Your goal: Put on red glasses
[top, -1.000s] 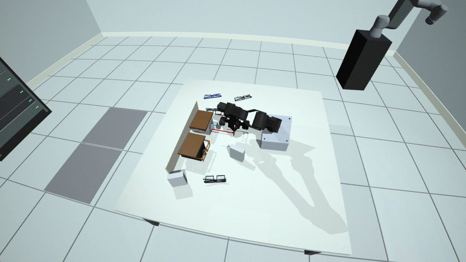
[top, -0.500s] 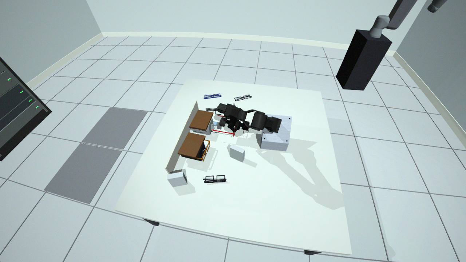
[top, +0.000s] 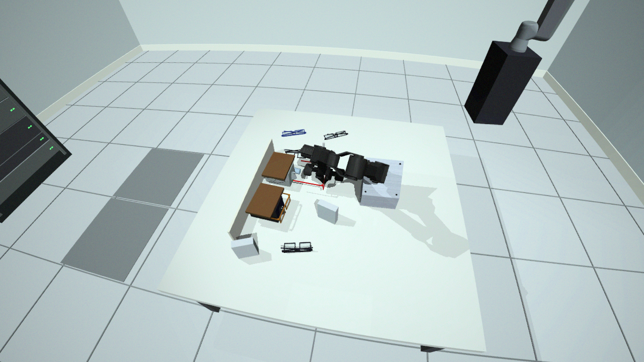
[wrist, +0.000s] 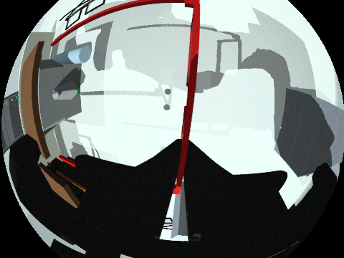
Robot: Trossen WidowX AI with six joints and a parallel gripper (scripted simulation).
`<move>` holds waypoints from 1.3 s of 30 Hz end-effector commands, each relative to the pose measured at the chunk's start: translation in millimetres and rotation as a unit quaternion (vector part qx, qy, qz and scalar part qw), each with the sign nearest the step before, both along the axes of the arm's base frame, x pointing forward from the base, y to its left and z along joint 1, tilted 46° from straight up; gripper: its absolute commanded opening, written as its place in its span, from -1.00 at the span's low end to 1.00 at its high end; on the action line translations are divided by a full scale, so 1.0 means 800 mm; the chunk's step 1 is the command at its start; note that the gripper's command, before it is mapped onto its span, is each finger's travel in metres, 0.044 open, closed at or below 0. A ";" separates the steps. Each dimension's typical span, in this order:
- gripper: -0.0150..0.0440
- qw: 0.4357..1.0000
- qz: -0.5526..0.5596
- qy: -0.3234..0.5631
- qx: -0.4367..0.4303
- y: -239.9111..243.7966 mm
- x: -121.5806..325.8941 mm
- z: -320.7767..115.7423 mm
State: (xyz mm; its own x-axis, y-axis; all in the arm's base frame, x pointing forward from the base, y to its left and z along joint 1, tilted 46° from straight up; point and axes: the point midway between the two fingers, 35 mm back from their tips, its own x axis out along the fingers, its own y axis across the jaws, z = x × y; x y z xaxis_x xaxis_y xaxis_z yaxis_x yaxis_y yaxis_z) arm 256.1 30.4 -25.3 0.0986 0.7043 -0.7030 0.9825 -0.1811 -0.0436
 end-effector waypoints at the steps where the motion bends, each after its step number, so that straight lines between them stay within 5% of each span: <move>1: -0.49 1.000 -0.002 0.007 0.004 0.003 -0.002 -0.006; 39: -0.49 1.000 -0.002 0.006 0.004 -0.005 0.045 -0.011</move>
